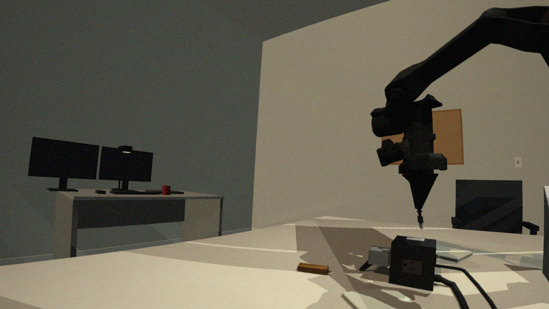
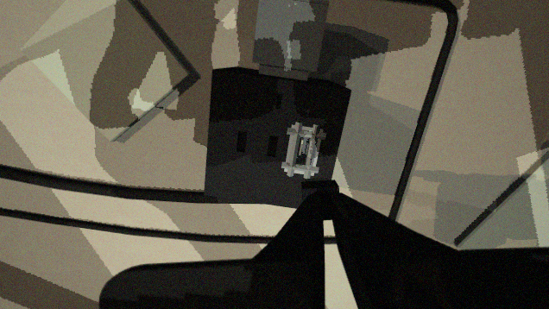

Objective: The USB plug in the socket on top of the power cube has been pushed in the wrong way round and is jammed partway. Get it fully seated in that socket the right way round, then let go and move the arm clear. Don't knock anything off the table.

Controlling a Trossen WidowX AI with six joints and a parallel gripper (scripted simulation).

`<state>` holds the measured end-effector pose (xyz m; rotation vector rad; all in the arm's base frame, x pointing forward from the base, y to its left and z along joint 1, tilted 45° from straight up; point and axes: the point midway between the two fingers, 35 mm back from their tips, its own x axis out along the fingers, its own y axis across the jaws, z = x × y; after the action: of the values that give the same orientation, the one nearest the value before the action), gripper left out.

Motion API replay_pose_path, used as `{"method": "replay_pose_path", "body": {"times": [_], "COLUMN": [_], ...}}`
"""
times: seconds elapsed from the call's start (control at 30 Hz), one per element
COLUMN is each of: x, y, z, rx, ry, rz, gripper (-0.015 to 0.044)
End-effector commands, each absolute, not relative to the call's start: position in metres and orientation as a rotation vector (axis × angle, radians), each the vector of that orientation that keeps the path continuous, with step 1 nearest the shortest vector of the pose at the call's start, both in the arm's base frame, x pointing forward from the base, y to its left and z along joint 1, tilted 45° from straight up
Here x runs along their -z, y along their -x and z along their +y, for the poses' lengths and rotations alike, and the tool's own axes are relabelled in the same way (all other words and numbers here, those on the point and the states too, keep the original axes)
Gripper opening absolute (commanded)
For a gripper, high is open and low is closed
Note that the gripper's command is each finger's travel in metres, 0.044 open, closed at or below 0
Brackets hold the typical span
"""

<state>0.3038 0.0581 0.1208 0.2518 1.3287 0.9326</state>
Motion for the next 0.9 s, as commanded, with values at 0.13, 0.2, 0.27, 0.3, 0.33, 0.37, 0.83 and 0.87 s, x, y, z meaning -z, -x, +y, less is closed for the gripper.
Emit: {"method": "replay_pose_path", "body": {"times": [0.13, 0.2, 0.27, 0.3, 0.33, 0.37, 0.83, 0.87], "x": [-0.1207, -0.1207, -0.1207, -0.1207, -0.1207, -0.1207, -0.1207, -0.1207], "y": [-0.3039, -0.3039, -0.3039, -0.3039, -0.3039, -0.3039, -0.3039, -0.3039], "z": [0.058, 0.058, 0.058, 0.058, 0.058, 0.058, 0.058, 0.058], "rx": [-1.071, -1.102, -1.133, -1.148, -1.163, -1.178, -1.369, -1.381], "ry": [-0.078, -0.038, 0.003, 0.023, 0.043, 0.063, 0.346, 0.366], "rz": [1.212, 1.183, 1.153, 1.139, 1.124, 1.108, 0.881, 0.864], "gripper": [0.0, 0.0, 0.0, 0.0, 0.0, 0.0, 0.0, 0.0]}}
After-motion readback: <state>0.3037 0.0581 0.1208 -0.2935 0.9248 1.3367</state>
